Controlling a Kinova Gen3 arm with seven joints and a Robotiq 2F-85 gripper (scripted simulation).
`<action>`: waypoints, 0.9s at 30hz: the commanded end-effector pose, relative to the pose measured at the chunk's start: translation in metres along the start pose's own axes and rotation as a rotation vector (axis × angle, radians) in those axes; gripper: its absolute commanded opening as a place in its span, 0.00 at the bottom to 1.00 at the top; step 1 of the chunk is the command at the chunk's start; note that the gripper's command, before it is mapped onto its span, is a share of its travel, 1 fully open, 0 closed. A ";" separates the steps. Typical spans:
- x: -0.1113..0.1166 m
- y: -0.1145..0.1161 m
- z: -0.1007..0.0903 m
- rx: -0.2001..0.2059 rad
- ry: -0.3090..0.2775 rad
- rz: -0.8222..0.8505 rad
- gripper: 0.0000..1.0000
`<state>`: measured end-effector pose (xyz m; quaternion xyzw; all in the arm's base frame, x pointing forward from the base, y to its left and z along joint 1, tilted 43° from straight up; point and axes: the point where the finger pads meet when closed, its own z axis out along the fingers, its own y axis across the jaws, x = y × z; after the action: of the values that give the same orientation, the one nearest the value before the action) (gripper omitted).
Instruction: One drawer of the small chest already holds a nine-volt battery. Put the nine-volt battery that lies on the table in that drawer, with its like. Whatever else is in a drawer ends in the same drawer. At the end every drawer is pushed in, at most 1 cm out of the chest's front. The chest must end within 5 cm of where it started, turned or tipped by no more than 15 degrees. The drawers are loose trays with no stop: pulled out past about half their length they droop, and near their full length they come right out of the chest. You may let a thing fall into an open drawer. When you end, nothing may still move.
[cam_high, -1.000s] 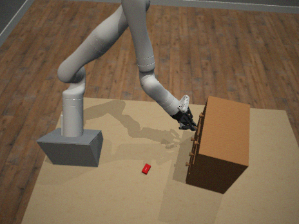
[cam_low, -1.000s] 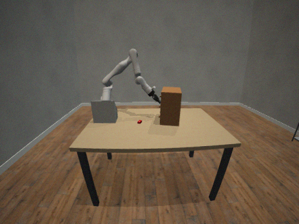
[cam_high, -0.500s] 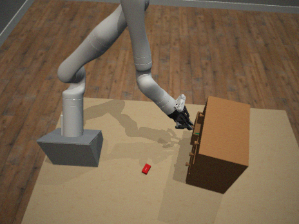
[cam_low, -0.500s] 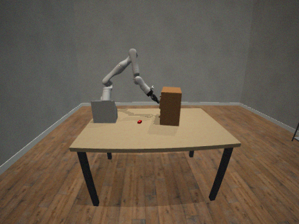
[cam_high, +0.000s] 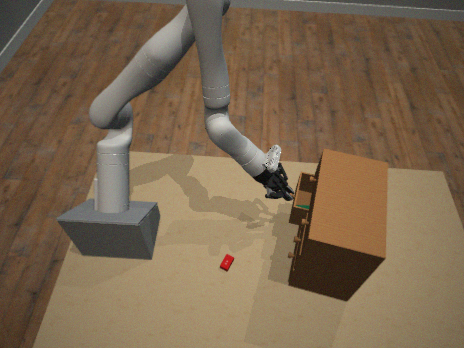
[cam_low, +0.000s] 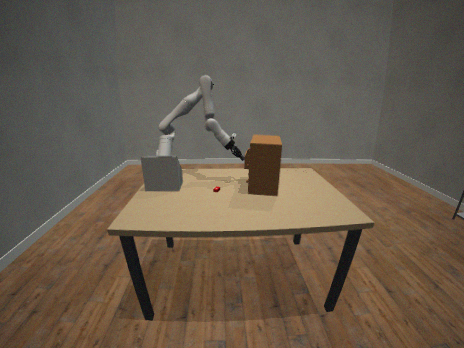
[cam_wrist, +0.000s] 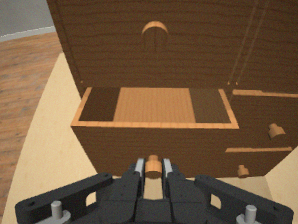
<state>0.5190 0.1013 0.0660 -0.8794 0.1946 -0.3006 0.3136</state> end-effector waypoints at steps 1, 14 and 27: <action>-0.001 0.000 -0.003 -0.001 0.000 -0.001 0.13; -0.011 0.000 -0.013 -0.001 0.000 -0.001 0.13; -0.016 0.000 -0.017 -0.001 0.000 -0.001 0.13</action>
<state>0.4963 0.1030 0.0697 -0.8797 0.1942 -0.3002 0.3134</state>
